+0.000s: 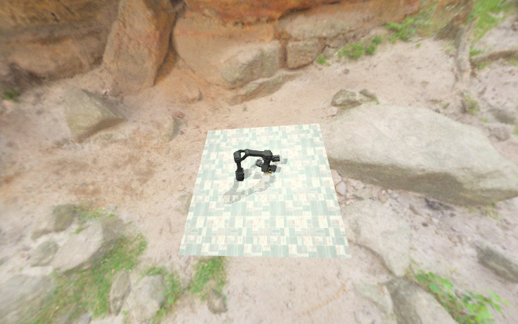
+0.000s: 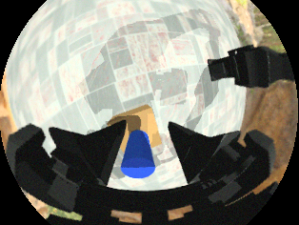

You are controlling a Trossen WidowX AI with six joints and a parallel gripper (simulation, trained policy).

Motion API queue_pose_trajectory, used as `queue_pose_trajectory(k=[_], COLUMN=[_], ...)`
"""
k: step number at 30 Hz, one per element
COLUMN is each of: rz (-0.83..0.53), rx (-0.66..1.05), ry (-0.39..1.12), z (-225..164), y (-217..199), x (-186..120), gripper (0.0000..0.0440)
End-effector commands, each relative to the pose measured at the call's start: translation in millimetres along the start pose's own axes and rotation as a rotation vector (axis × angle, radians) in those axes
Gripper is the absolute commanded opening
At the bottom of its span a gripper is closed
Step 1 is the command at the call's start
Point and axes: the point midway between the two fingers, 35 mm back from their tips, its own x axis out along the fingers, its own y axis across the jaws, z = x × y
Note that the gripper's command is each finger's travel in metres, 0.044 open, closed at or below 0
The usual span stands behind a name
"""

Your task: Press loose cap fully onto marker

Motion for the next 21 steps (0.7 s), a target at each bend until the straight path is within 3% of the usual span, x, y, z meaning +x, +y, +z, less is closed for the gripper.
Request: queue_pose_trajectory(k=[1, 3, 4, 21], rz=[0.0, 0.011, 0.02, 0.157], rx=[-0.012, -0.016, -0.016, -0.014], ry=[0.005, 0.011, 0.016, 0.095], z=[2, 2, 2, -1], y=[-6, -6, -5, 2], x=[0, -1, -3, -51], gripper=[0.0389, 0.0437, 0.044, 0.044])
